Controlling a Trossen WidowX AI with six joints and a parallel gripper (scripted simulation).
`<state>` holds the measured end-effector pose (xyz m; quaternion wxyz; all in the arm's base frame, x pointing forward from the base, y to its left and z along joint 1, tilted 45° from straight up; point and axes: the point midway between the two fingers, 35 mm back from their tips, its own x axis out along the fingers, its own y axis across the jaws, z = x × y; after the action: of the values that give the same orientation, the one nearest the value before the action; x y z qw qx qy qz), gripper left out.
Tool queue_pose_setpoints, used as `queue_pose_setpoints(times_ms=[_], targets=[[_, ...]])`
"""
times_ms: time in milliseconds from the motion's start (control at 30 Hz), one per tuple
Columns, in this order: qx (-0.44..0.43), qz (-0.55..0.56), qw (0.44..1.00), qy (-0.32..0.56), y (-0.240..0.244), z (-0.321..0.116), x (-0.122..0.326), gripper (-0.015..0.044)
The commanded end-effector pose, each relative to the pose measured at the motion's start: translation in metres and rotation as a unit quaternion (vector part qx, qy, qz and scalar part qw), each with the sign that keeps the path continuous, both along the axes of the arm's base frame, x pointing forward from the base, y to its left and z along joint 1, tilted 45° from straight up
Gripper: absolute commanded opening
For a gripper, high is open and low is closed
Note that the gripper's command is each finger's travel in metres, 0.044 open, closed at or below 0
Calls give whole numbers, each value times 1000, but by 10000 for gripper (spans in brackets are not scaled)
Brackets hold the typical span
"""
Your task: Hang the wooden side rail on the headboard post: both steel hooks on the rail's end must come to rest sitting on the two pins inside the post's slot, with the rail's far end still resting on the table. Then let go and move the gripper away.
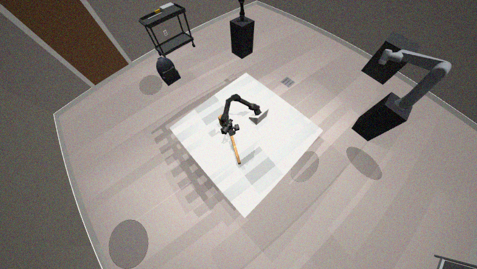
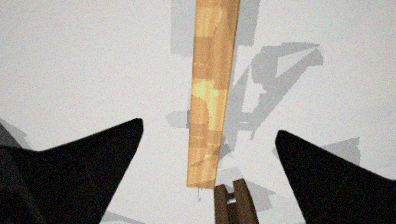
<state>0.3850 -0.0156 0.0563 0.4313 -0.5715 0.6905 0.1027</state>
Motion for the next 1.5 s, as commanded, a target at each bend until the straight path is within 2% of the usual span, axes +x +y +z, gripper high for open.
queue_pose_setpoints(times_ms=[0, 1467], targets=[[-2, 0, 1000, 4, -6, -5, -1, 440], [-4, 0, 1000, 4, -54, -52, 0, 440]])
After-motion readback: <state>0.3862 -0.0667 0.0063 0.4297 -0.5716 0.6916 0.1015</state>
